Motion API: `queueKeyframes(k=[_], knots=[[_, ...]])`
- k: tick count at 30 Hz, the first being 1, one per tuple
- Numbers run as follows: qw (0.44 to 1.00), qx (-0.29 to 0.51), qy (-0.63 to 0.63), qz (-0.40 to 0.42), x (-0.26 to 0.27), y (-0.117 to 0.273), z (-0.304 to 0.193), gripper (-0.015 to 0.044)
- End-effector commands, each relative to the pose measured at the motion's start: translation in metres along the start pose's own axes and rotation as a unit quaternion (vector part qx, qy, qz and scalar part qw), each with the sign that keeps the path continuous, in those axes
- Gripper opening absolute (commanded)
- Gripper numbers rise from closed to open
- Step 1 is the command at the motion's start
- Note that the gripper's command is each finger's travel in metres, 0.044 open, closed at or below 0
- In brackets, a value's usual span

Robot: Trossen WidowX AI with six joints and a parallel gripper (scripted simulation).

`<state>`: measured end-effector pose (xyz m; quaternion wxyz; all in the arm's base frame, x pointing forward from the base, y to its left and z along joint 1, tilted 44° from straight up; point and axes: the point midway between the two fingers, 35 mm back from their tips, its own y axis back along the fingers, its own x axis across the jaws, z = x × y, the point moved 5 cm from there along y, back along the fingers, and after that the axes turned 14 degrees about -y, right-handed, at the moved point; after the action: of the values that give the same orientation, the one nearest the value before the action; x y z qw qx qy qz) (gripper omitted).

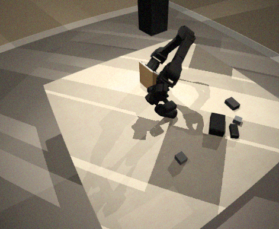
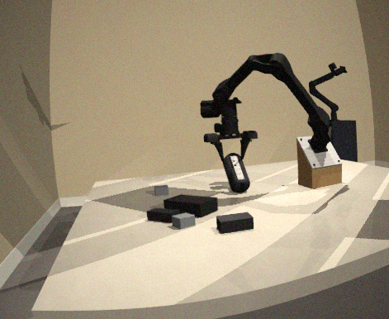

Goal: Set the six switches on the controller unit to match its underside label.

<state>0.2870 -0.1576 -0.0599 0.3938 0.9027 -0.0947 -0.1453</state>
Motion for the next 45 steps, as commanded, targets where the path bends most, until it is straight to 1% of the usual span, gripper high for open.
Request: queueKeyframes(k=[1,45], knots=[[1.000,0.005,-0.003,-0.002,-0.002,0.001,-0.004,0.0336],[1.000,0.005,-0.003,-0.003,-0.009,0.017,-0.035,0.0336]])
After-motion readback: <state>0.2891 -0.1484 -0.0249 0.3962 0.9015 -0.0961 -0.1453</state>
